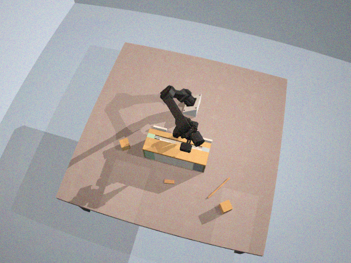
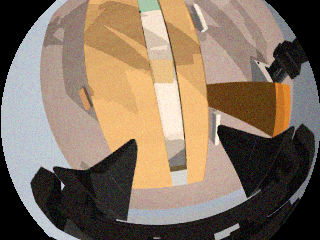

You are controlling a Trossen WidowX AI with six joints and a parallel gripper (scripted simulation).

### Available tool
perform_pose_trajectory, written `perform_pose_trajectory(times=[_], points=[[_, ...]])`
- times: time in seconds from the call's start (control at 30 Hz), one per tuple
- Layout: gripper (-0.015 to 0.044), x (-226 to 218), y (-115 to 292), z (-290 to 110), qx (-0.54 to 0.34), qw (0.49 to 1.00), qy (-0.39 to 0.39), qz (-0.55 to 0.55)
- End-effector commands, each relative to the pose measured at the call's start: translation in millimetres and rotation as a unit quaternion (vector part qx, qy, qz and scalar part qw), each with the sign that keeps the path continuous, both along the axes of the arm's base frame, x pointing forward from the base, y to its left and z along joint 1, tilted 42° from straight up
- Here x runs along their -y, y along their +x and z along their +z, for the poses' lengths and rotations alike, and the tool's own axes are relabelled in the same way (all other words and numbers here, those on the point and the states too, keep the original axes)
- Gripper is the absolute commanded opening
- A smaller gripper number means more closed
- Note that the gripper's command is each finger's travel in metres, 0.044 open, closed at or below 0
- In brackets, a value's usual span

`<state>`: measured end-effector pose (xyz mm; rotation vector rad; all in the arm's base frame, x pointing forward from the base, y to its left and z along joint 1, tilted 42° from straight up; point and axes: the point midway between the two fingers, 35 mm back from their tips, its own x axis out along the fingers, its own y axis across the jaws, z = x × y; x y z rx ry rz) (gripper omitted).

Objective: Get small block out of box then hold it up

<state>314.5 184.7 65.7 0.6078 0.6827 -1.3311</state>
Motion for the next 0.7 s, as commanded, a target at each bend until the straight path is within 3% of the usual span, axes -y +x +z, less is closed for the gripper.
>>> perform_pose_trajectory(times=[0.0, 0.67], points=[[0.0400, 6, -1, 4, -0.004, 1.000, -0.004, 0.003], [0.0400, 23, 5, 20, 0.000, 1.000, -0.002, 0.000]])
